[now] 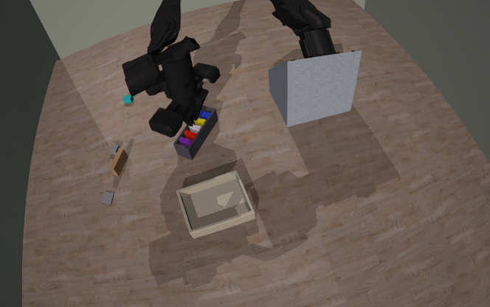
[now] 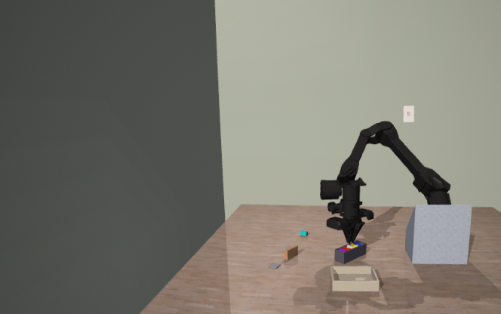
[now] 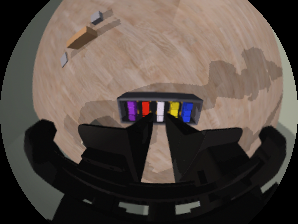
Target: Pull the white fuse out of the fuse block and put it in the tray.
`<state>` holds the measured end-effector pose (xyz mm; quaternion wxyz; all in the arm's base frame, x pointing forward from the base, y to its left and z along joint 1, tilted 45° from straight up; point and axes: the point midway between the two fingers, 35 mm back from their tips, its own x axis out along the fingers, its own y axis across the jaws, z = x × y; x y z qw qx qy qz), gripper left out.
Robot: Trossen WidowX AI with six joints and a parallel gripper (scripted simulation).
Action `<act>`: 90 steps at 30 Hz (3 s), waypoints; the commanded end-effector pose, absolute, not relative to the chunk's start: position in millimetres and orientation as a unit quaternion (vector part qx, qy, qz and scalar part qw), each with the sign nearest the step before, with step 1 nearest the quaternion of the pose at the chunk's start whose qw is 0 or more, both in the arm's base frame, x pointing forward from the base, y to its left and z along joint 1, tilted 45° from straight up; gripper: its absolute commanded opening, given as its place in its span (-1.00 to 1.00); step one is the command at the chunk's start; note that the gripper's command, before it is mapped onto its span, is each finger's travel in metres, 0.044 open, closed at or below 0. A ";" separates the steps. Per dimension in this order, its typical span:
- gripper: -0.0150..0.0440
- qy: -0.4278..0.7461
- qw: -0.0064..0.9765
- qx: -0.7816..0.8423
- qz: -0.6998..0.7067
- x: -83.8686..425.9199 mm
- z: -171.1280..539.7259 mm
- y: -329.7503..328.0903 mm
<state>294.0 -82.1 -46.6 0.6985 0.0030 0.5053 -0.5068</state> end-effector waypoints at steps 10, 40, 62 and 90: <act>-0.24 0.506 0.697 -0.002 -0.508 291.4 -53.5 -89.5; -0.35 0.506 0.697 0.001 -0.508 291.5 -60.0 -95.5; -0.49 0.507 0.697 0.001 -0.507 292.1 -55.9 -91.1; -0.49 0.507 0.697 0.000 -0.507 292.8 -46.4 -81.2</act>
